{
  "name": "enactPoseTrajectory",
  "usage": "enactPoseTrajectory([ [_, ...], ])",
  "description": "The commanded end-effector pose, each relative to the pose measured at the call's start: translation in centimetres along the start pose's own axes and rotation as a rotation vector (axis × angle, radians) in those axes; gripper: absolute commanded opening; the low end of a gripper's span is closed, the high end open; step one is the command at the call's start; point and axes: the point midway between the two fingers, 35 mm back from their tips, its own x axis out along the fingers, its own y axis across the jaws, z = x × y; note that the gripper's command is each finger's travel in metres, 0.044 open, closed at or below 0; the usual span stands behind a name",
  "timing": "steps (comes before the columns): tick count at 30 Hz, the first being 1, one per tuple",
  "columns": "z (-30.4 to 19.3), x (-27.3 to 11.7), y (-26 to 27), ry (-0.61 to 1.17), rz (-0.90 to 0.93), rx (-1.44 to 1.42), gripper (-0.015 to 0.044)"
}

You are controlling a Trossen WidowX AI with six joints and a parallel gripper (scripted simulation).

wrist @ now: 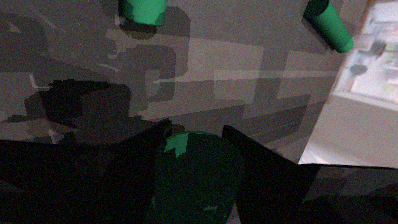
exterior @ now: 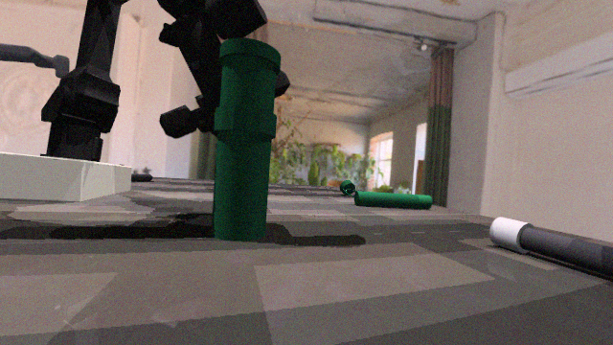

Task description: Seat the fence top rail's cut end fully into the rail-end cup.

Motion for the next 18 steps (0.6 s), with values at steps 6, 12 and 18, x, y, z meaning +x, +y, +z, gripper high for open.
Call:
enactPoseTrajectory([
  [6, 0.0, 0.01, -0.03, 0.002, 0.0, 0.003, 0.0],
  [12, 0.0, 0.01, -0.03, 0.002, 0.0, 0.003, 0.0026],
  [18, 0.0, 0.01, -0.03, 0.002, 0.0, 0.003, 0.0184],
])
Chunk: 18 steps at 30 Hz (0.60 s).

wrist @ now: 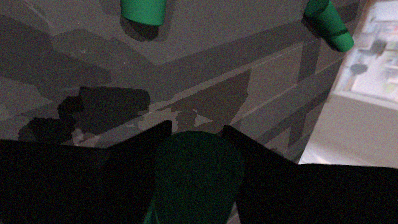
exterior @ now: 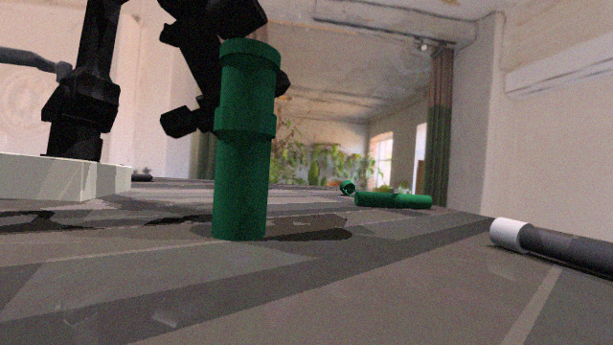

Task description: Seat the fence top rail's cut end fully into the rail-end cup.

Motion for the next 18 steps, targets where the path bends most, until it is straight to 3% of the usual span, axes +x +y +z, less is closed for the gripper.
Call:
enactPoseTrajectory([
  [1, 0.0, 0.0, 0.0, 0.0, 0.0, -0.001, 0.021],
  [10, 1.8, -1.5, -1.1, -0.001, 0.001, 0.0, 0.044],
  [18, 4.0, -3.5, -2.0, -0.001, 0.001, 0.001, 0.044],
])
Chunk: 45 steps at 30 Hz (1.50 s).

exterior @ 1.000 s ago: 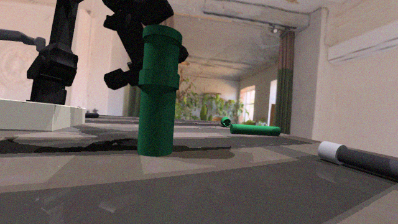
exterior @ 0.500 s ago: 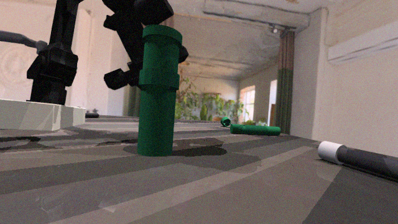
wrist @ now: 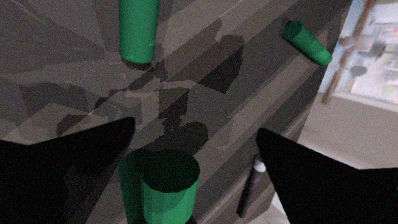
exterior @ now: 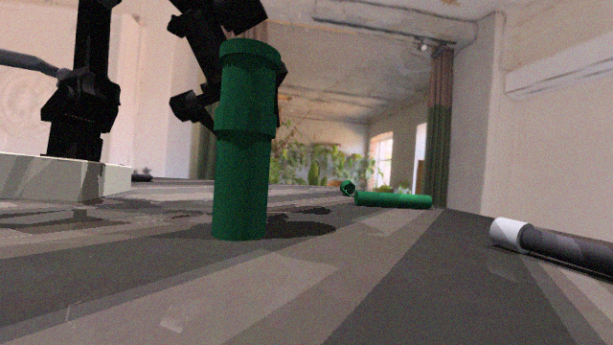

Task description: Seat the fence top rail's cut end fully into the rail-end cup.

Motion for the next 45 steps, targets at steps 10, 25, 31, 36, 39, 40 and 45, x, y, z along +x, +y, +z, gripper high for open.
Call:
enactPoseTrajectory([
  [10, 4.1, -2.7, -2.1, 0.002, 0.007, 0.502, 0.044],
  [25, 11.8, -8.8, -3.6, -0.02, 0.021, 1.463, 0.044],
  [31, 12.3, -9.4, -3.5, -0.023, 0.023, 1.538, 0.044],
  [36, 12.3, -9.4, -3.5, -0.023, 0.023, 1.538, 0.044],
  [39, 12.3, -9.4, -3.5, -0.023, 0.023, 1.538, 0.044],
  [40, 12.3, -9.4, -3.5, -0.023, 0.023, 1.538, 0.044],
  [45, 12.3, -9.4, -3.5, -0.023, 0.023, 1.538, 0.044],
])
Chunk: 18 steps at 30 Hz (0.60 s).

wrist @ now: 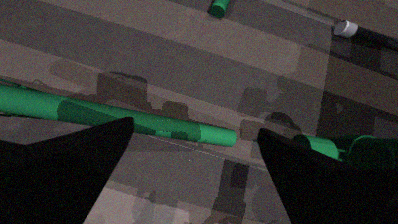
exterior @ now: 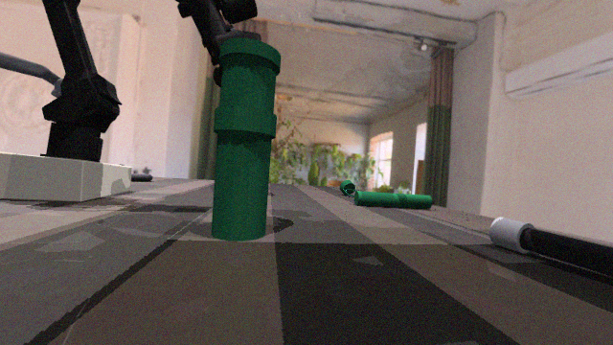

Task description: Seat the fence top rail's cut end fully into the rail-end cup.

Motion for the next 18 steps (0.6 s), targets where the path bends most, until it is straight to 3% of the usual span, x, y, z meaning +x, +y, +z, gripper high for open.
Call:
enactPoseTrajectory([
  [1, 0.1, -0.3, 0.1, -0.001, -0.006, 0.03, 0.044],
  [6, 0.0, 1.0, 0.9, 0.083, 0.02, -0.216, 0.044],
  [18, -1.8, 7.2, 5.1, 0.4, 0.385, -1.428, 0.044],
])
